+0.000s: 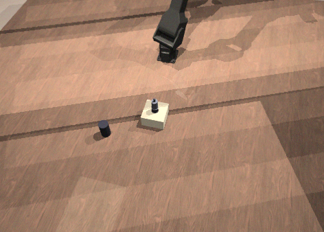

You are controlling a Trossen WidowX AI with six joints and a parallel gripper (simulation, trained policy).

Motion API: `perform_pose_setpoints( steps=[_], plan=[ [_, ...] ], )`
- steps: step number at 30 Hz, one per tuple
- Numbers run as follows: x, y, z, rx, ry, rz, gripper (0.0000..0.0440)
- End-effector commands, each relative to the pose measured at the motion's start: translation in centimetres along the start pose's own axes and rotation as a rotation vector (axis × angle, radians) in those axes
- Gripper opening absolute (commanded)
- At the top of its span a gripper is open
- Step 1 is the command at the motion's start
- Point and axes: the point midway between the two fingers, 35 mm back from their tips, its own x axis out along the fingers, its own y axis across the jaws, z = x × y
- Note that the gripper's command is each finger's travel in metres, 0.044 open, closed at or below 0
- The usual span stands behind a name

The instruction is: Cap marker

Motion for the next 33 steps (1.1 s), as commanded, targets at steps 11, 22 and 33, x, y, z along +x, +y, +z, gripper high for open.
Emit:
perform_pose_setpoints(
  steps=[11,22,33],
  plan=[
    [1.2,2.1,2.1,0.013,-0.003,-0.008,0.0221],
    [1.7,4.1,3.8,0.03,0.005,-0.029,0.0252],
    [2.1,5.9,5.8,0.052,0.005,-0.049,0.0281]
  ],
)
